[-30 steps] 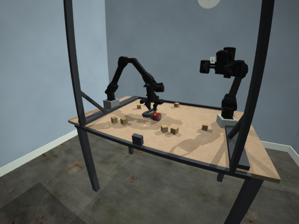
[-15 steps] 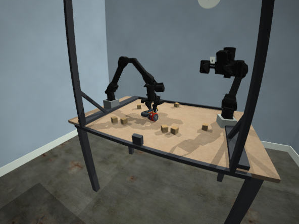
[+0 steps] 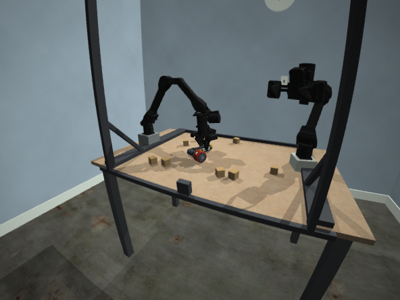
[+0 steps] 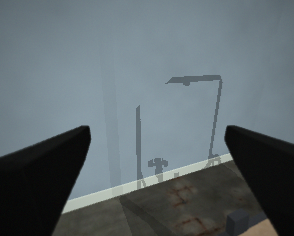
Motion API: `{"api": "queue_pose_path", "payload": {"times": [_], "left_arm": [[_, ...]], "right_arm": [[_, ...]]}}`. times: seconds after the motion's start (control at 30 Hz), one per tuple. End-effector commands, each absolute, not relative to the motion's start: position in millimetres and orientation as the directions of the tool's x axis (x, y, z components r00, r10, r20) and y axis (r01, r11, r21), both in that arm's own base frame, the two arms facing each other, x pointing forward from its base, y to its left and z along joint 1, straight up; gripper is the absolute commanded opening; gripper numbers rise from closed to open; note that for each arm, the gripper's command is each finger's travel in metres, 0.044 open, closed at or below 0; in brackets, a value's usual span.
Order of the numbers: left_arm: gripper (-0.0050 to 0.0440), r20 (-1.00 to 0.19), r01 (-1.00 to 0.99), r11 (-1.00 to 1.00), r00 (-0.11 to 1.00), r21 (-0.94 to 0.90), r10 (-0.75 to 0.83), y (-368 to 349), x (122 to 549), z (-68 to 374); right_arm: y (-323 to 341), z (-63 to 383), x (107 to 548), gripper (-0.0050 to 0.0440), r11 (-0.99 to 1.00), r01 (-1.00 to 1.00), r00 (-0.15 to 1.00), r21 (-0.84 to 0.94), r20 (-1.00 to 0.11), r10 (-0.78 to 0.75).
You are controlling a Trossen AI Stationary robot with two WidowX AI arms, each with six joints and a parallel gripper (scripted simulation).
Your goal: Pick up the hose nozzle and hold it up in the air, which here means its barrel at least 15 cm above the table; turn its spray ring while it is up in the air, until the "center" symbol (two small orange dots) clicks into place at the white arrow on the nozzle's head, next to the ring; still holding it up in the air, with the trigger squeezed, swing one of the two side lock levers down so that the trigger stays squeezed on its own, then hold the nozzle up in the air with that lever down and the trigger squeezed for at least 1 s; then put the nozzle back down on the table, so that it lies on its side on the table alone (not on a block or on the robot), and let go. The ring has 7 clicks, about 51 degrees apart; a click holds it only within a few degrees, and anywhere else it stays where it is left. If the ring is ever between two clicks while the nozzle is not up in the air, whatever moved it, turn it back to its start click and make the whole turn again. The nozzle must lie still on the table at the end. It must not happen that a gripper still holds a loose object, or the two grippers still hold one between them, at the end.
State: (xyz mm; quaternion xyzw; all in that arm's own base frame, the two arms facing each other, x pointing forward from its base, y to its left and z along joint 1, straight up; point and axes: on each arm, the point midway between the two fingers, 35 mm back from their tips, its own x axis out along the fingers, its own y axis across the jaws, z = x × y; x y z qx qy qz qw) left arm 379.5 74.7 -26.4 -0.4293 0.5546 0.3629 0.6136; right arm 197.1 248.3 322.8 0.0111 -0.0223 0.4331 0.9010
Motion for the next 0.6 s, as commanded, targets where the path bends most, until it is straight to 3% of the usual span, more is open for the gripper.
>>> {"api": "queue_pose_path", "payload": {"times": [0.0, 0.37, 0.57], "left_arm": [[0.0165, -0.989, -0.885, 0.443, 0.140, -0.144, -0.042, 75.5, 385.4, -18.6], [0.0165, -0.990, -0.858, 0.494, 0.135, -0.141, -0.048, 75.7, 385.1, -19.2], [0.0165, -0.990, -0.774, 0.617, 0.126, -0.138, -0.064, 76.1, 385.5, -19.4]], "right_arm": [[247.0, 331.9, 196.5, 0.0415, 0.627, -0.779, 0.625, 0.004, 0.072, 0.777], [247.0, 331.9, 196.5, 0.0415, 0.627, -0.779, 0.625, 0.004, 0.072, 0.777], [247.0, 331.9, 196.5, 0.0415, 0.627, -0.779, 0.625, 0.004, 0.072, 0.777]]}}
